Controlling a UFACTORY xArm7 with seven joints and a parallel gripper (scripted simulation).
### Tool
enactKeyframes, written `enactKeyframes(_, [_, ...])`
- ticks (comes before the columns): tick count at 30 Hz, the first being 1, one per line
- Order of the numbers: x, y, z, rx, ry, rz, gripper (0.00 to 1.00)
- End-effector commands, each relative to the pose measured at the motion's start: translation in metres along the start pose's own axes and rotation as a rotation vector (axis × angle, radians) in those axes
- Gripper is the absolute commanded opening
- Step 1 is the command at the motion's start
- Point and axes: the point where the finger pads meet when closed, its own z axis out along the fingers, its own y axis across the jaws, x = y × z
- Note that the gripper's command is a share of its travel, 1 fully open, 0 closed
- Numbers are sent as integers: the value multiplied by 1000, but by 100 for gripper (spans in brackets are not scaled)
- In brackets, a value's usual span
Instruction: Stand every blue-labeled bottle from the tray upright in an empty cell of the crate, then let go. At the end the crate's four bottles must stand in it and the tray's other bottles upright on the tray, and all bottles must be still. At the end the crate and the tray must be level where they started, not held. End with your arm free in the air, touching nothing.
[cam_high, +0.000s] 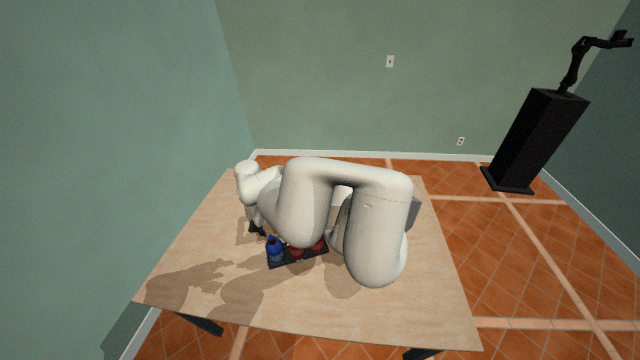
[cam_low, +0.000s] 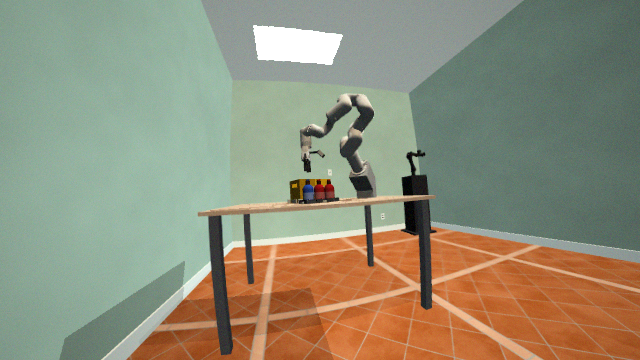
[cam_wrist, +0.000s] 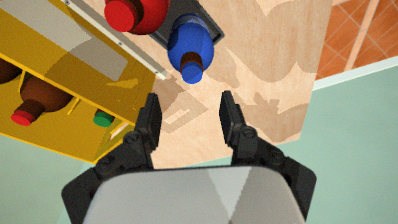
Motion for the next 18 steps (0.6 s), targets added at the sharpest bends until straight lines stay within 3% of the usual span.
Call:
enactKeyframes(1, [-1,0,4,-1,-3,-1,65])
enactKeyframes(18, [-1,1,25,-1,-3,-1,65])
